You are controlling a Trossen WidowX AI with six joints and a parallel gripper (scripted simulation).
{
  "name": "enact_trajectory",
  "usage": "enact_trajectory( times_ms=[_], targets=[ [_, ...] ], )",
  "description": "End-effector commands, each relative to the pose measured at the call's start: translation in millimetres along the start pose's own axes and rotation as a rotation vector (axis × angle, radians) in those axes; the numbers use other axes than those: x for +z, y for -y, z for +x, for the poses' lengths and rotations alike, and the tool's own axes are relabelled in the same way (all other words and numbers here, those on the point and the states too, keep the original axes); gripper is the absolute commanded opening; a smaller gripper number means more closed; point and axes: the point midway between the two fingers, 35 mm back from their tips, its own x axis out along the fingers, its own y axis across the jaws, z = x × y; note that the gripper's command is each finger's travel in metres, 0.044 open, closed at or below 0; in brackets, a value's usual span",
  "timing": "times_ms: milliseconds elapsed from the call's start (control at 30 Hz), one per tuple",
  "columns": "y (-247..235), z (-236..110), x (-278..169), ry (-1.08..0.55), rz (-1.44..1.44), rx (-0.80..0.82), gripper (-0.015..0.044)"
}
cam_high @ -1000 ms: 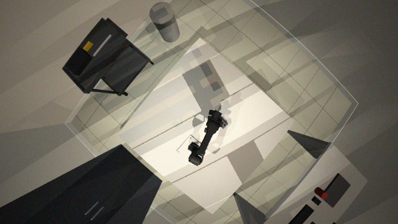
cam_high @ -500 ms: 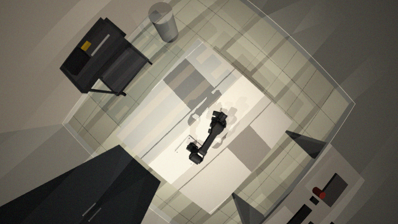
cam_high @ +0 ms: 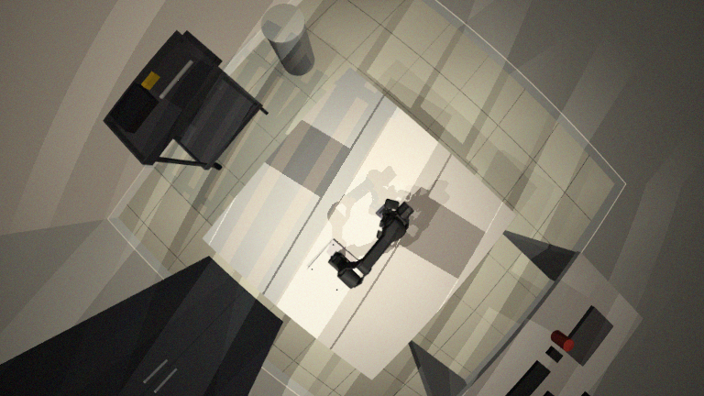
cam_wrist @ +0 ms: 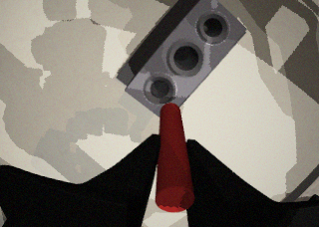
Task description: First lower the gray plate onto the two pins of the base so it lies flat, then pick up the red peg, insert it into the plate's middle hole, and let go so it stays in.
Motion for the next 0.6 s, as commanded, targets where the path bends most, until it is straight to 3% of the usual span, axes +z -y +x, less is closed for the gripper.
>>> enact_trajectory(
  times_ms=[0,567],
  targets=[
    [0.4,1.3,10.1,-0.006,-0.003,-0.001,0.0000],
    [4.8,1.8,36.5,-0.001,-0.005,0.000,0.0000]
  ],
)
